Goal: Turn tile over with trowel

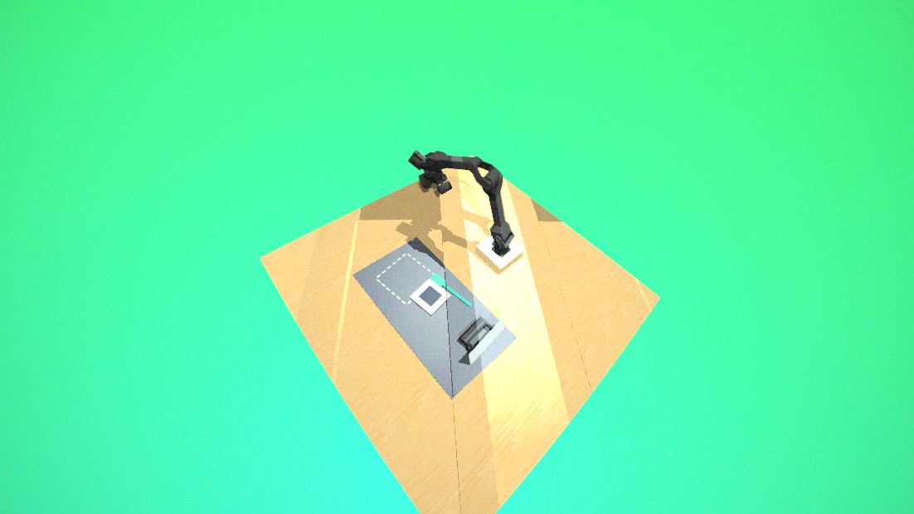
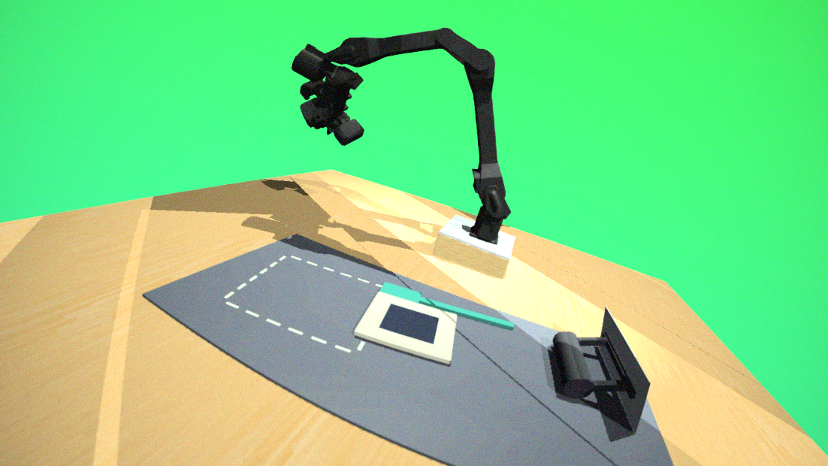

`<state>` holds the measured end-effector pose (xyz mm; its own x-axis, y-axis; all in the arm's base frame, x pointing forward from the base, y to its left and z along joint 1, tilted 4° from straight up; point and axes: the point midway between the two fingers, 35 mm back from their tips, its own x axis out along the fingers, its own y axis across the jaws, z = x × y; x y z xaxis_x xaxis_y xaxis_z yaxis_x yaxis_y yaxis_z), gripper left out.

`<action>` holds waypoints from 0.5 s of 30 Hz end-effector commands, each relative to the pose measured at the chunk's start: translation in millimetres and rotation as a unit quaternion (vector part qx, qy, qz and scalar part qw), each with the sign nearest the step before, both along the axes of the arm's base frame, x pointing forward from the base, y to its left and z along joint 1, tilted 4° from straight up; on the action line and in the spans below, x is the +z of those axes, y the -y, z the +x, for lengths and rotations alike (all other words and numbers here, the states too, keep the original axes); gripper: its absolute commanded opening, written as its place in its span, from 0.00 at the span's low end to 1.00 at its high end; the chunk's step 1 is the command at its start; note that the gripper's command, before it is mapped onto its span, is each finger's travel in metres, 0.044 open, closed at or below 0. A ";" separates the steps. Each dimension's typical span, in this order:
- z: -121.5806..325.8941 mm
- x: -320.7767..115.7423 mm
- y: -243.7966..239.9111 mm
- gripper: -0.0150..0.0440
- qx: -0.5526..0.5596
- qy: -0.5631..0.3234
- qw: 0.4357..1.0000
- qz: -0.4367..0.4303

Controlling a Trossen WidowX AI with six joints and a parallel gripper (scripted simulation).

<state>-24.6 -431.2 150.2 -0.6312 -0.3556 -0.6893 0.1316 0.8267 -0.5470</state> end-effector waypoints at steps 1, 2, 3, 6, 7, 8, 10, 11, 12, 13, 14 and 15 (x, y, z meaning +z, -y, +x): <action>46.5 -10.1 -9.8 0.42 0.027 0.028 0.999 -0.007; 61.7 -11.7 -13.0 0.42 0.036 0.039 0.999 -0.011; 78.3 -13.5 -17.2 0.42 0.045 0.051 0.998 -0.016; 127.9 -18.7 -34.2 0.42 0.071 0.090 0.993 -0.025; 145.2 -20.3 -41.8 0.42 0.080 0.105 0.991 -0.027; 162.1 -21.9 -50.2 0.42 0.088 0.120 0.988 -0.028; 194.5 -25.1 -69.2 0.42 0.104 0.150 0.983 -0.029; 209.8 -26.6 -79.8 0.42 0.111 0.165 0.980 -0.027; 224.6 -28.1 -91.1 0.42 0.118 0.179 0.976 -0.025; 238.7 -29.6 -103.0 0.42 0.124 0.193 0.973 -0.023; 252.2 -31.1 -115.5 0.42 0.130 0.207 0.969 -0.019; 264.9 -32.5 -128.6 0.42 0.136 0.221 0.966 -0.015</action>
